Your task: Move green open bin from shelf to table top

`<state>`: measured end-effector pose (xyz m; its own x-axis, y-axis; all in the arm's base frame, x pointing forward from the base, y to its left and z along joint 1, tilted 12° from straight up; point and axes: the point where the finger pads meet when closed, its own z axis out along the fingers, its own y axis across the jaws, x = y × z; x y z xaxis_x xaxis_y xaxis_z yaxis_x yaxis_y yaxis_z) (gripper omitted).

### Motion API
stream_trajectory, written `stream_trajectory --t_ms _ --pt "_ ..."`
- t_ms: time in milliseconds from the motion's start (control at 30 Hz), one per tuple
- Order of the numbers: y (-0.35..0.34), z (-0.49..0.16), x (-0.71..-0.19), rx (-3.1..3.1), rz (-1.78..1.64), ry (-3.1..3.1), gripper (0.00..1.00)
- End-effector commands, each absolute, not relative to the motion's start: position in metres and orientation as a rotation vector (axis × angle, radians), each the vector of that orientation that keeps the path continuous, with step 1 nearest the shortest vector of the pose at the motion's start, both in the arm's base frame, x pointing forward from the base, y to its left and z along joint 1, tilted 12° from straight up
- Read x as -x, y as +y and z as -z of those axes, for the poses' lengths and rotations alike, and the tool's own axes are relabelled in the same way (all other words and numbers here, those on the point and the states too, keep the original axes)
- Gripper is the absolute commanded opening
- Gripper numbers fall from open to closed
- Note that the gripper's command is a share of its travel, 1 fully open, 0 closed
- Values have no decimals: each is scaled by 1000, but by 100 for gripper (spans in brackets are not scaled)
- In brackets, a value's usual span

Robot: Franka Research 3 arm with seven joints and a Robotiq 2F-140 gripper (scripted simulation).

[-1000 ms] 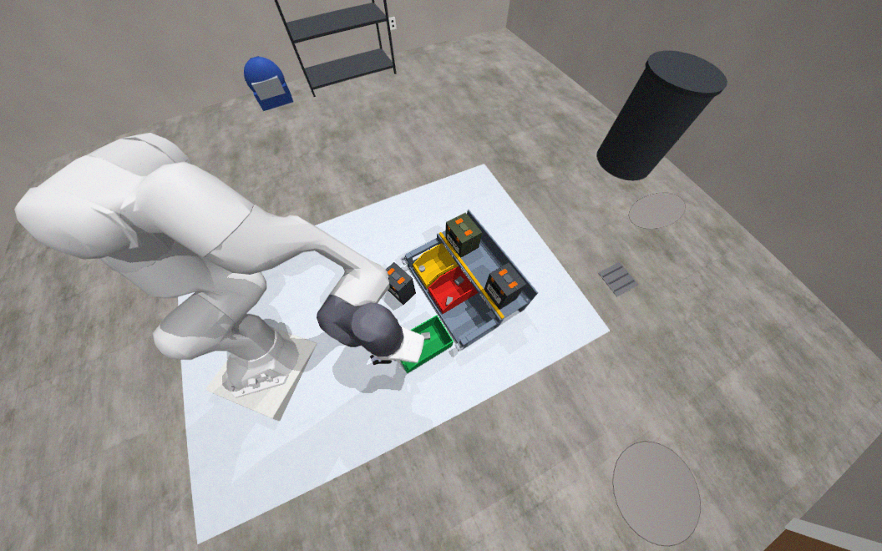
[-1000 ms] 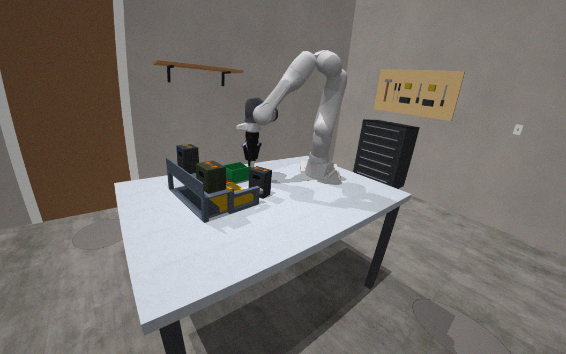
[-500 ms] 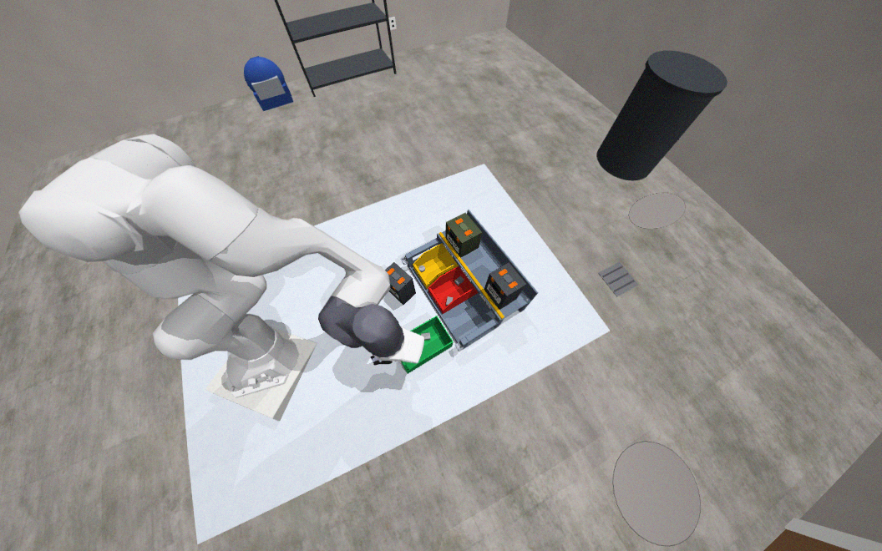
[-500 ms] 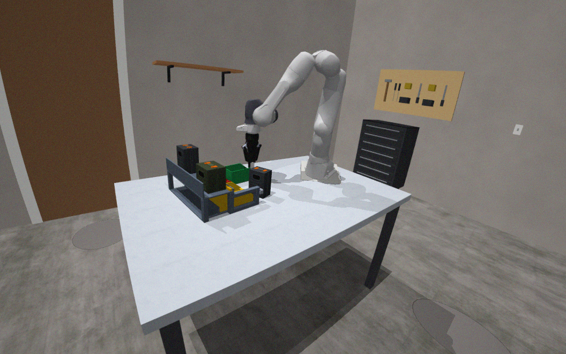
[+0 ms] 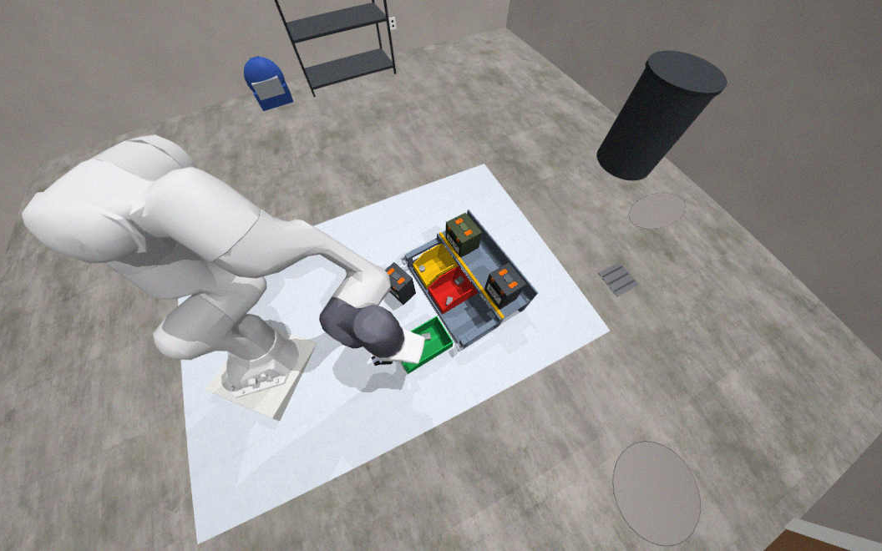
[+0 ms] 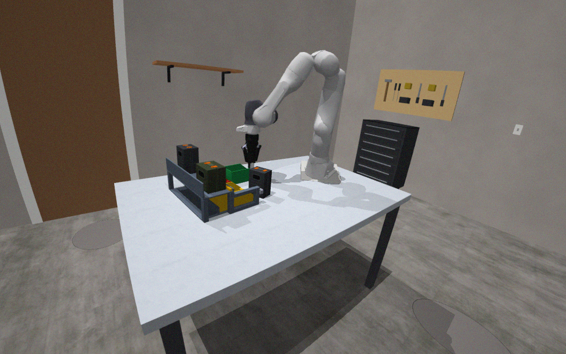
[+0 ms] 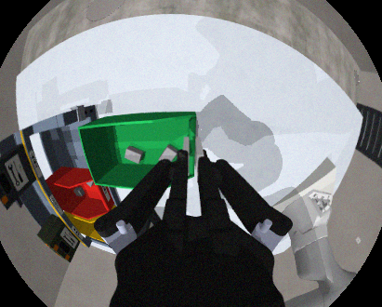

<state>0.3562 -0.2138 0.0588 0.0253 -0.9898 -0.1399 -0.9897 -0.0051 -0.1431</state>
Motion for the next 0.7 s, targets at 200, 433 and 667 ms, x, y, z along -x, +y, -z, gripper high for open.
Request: stream_trajectory --t_ms 200,433,667 --pt "-215 -60 -360 2099 17 2058 0" --pt "-215 -59 -357 2096 6 2063 57" --pt "-215 -59 -357 2096 6 2063 57"
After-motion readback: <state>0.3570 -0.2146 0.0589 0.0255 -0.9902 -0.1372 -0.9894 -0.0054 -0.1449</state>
